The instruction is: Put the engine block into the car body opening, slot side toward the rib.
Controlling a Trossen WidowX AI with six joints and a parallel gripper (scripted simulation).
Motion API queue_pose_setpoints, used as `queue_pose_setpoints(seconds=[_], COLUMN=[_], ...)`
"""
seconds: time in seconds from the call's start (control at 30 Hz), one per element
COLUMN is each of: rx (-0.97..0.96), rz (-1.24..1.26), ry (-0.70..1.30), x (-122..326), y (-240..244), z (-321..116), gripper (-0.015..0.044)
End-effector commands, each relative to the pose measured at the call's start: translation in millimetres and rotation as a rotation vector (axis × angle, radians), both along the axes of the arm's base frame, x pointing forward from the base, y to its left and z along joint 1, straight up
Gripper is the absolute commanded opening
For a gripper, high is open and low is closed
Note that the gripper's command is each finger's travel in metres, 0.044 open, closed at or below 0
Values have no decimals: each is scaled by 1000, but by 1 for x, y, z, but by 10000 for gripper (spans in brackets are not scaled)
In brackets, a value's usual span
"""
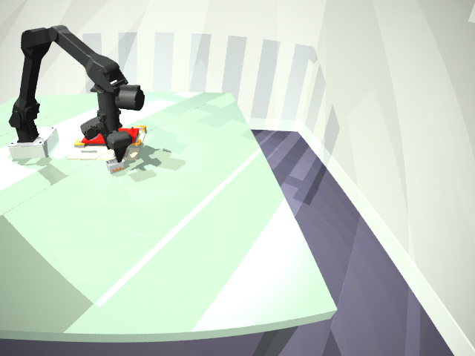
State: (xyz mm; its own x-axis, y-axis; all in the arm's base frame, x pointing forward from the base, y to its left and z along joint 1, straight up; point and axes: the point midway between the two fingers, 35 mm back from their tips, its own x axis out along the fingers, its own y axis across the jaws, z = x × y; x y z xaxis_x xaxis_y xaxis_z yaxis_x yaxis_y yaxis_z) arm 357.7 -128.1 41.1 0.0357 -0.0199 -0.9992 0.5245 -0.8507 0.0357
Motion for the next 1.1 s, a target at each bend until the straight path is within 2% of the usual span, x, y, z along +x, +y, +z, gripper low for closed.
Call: queue_pose_setpoints(seconds=[0.0, 0.6, 1.0, 1.07], rx=[7, 7, 7, 7], rz=[2, 2, 2, 2], ry=[7, 7, 7, 7], x=[-1, -1, -1, -1], y=[1, 0, 0, 0], z=[-7, -32, -32, -32], gripper=[440, 440, 125, 112])
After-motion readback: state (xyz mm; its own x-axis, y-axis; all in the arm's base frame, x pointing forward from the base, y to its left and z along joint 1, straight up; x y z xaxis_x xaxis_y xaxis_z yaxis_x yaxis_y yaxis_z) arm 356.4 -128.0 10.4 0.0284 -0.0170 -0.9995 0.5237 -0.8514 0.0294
